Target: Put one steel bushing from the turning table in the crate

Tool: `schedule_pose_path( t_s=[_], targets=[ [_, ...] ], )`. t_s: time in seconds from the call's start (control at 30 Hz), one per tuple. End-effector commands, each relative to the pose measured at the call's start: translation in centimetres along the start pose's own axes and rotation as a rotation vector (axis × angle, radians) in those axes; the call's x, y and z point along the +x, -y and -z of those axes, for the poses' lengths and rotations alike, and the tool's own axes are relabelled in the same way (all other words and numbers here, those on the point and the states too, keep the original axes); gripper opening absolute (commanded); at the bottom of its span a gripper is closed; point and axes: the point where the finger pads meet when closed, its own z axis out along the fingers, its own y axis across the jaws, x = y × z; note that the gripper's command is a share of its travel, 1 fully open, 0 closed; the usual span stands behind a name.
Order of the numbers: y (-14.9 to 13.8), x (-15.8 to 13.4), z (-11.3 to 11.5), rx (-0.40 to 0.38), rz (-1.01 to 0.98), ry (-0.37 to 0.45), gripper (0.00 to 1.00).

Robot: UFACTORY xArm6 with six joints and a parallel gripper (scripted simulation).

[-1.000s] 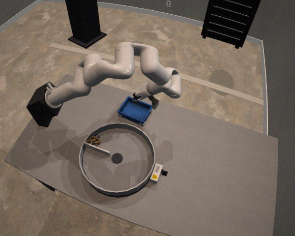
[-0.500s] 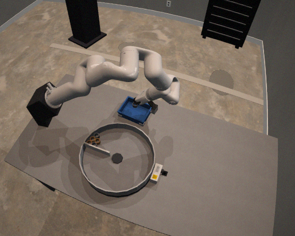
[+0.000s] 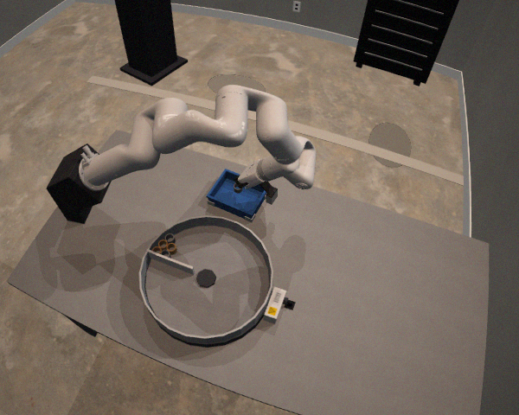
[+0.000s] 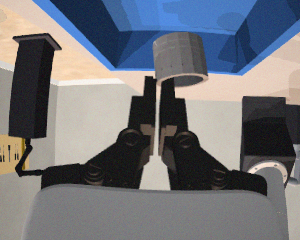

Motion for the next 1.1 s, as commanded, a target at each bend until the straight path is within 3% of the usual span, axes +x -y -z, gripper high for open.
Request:
schedule_pose_path(
  t_s=[0.0,1.07],
  targets=[
    [0.1,0.0,0.1,0.001,0.001,-0.001,0.00],
    [0.1,2.3,-2.7,0.001,0.001,-0.001,0.00]
  ],
)
